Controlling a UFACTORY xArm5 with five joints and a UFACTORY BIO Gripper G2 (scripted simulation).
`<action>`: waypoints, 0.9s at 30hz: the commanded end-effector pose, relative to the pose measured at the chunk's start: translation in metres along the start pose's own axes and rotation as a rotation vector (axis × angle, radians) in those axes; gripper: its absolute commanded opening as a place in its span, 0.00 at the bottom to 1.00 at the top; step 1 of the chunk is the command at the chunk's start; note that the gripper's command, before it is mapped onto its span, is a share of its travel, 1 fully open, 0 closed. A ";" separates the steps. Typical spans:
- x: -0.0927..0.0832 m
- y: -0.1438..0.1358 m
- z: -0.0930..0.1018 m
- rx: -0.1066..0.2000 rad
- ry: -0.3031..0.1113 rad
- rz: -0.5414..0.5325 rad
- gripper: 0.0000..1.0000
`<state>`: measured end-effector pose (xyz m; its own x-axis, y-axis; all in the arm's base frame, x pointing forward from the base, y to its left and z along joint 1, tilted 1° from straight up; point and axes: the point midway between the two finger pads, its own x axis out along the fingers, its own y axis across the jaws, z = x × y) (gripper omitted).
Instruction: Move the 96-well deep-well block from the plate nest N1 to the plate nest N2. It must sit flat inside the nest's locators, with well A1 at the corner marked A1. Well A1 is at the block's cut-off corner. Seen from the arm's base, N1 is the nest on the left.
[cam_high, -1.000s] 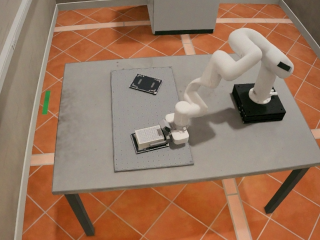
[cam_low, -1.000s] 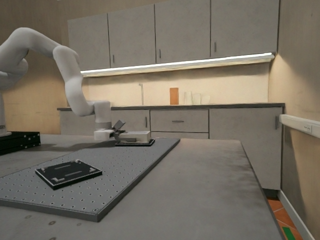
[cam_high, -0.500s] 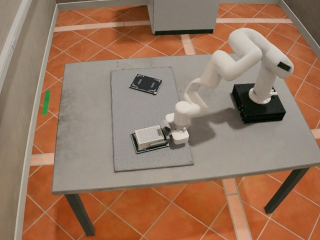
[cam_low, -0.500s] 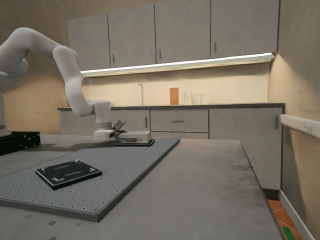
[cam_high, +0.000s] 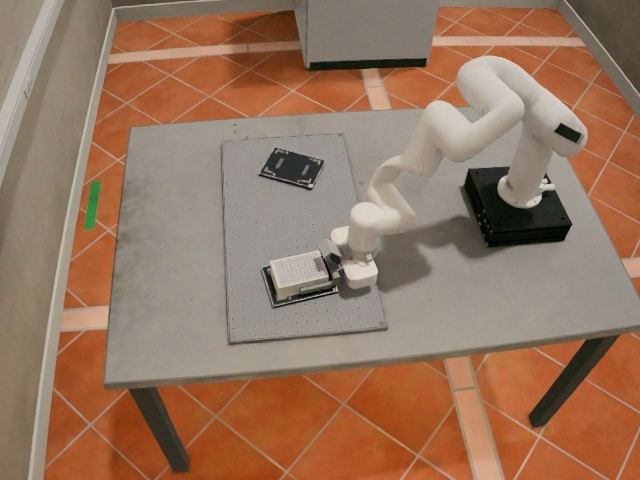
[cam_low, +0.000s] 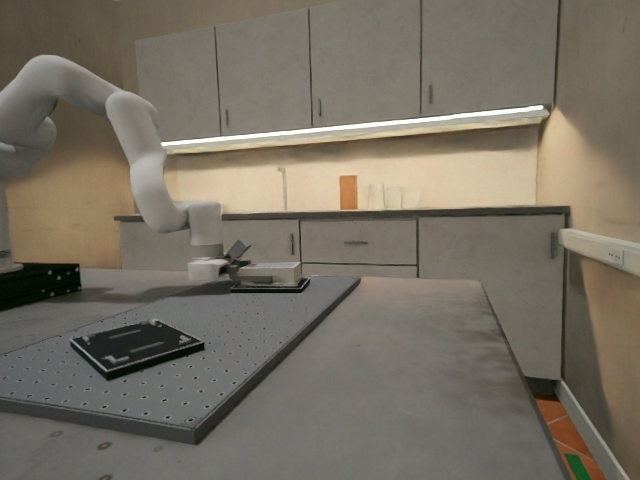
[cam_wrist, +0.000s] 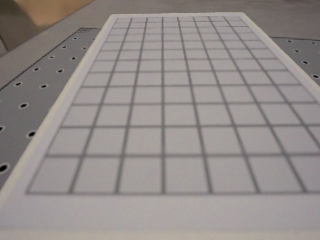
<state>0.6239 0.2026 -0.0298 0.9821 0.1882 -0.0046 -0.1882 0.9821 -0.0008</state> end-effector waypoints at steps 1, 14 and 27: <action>0.001 0.000 0.002 -0.008 -0.005 0.000 0.00; 0.001 0.000 0.004 -0.008 -0.005 0.000 0.00; 0.001 0.000 0.011 -0.008 -0.005 0.000 0.00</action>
<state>0.6237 0.2026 -0.0227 0.9821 0.1882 -0.0052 -0.1882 0.9821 -0.0009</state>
